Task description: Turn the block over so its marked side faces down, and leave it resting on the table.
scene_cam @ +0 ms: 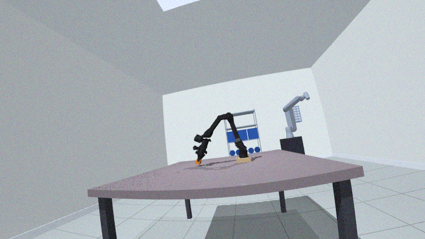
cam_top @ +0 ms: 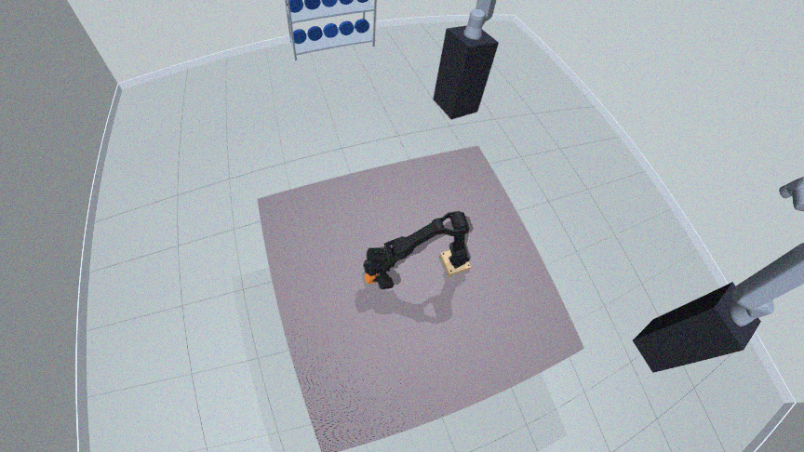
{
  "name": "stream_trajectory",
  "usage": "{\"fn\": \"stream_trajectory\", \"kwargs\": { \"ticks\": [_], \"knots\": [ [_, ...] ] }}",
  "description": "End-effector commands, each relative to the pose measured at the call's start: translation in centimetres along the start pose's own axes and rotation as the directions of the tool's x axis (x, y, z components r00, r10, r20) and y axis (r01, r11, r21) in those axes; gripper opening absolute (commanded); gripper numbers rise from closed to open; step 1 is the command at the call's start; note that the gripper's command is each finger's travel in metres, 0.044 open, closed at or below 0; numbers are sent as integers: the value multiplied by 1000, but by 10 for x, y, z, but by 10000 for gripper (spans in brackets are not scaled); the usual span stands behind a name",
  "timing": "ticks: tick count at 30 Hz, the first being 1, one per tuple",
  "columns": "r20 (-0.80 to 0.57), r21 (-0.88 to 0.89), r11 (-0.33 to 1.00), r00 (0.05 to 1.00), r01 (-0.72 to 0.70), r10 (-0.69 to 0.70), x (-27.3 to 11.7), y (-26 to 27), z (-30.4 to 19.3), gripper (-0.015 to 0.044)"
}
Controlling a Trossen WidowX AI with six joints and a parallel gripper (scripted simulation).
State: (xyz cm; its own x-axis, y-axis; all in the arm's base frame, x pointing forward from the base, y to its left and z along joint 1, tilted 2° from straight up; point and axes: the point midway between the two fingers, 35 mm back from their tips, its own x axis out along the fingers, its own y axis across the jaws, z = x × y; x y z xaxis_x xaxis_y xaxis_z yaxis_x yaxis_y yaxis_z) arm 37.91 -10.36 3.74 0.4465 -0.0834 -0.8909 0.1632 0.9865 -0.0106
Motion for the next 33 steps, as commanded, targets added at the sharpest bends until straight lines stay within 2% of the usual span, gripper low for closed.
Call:
{"fn": "stream_trajectory", "kwargs": {
  "ticks": [1, 8, 21, 33],
  "knots": [
    [50, -5, 1000, 999, -1, 1, -5, 0, 3, 0],
    [60, -4, 1000, 998, -1, 2, -3, 0, 3, 0],
    [260, 1, 1000, 966, -3, 2, 23, -1, 2, 0],
    [437, -5, 1000, 899, -2, 4, 28, -1, -6, 0]
  ]
}}
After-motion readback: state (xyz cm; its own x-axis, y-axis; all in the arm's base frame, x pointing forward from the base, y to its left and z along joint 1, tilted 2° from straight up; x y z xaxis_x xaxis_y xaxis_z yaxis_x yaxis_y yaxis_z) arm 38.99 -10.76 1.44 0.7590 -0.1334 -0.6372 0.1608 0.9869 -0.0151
